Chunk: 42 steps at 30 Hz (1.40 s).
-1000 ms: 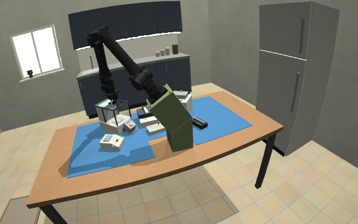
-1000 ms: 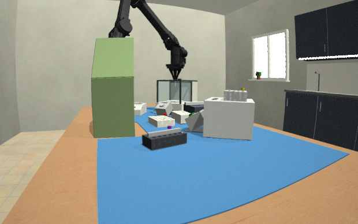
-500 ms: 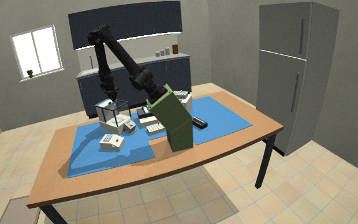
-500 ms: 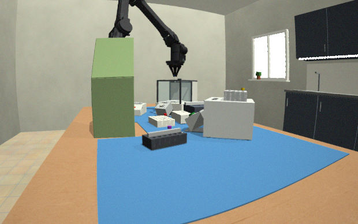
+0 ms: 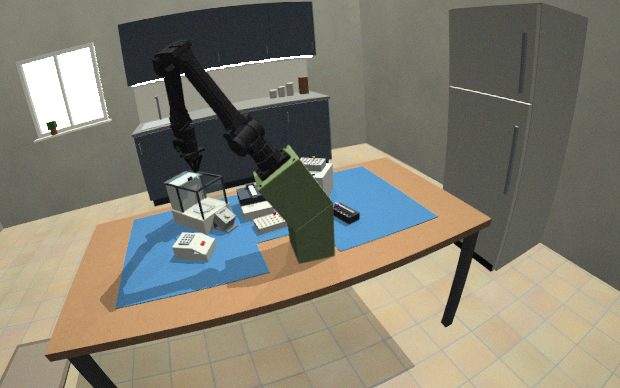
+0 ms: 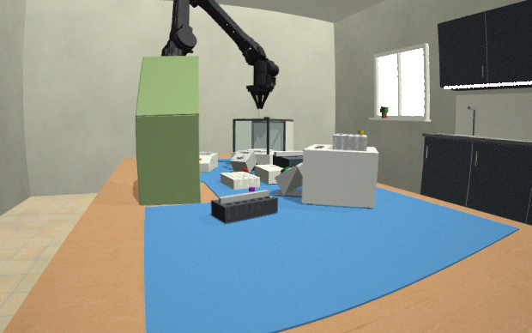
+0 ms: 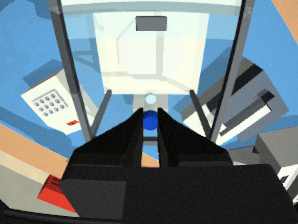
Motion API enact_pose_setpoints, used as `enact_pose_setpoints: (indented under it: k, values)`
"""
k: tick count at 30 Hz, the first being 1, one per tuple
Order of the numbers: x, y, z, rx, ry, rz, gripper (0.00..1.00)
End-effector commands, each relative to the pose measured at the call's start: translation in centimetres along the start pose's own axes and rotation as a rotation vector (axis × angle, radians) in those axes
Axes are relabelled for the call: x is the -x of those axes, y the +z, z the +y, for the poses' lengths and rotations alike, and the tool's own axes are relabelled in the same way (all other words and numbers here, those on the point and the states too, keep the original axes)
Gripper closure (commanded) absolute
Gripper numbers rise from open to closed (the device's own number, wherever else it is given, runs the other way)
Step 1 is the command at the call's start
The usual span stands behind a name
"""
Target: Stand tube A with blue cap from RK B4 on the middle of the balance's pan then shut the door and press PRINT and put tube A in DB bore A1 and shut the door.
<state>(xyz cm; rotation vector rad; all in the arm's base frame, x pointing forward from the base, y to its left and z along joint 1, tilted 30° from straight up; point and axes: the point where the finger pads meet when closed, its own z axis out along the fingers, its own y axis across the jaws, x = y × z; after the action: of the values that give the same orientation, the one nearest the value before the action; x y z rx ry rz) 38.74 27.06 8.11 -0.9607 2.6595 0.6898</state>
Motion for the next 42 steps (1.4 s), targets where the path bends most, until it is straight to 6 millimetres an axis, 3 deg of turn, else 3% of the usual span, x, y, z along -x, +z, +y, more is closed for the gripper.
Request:
enact_pose_setpoints:
  k: [1,5,6,14,15,21,22,24,28,29,32,36,39,42]
  values:
    - [2.3,-2.7,-0.3,-0.012,-0.019,-0.054,0.91]
    - [2.4,-3.2,0.1,-0.009,-0.026,-0.052,0.91]
    - [1.2,-1.8,0.0,-0.004,-0.010,-0.024,0.91]
    - [1.2,-1.8,0.0,-0.004,-0.010,-0.024,0.91]
    - [1.1,-1.8,1.6,-0.007,-0.037,-0.053,0.91]
    - [2.1,-1.3,5.7,-0.004,-0.105,-0.106,0.91]
    - [4.2,-2.3,6.7,-0.006,-0.120,-0.143,0.91]
    - [5.0,-2.4,7.5,-0.013,-0.145,-0.168,0.91]
    - [4.4,-1.4,8.5,-0.025,-0.179,-0.181,0.91]
    - [3.6,0.2,8.5,-0.026,-0.188,-0.159,0.91]
    - [4.0,-0.3,11.4,-0.027,-0.299,-0.220,0.91]
    - [3.5,1.9,13.0,-0.015,-0.296,-0.181,0.91]
    - [1.1,3.7,14.3,-0.010,-0.300,-0.123,0.91]
    - [-0.1,5.1,15.8,-0.007,-0.310,-0.128,0.91]
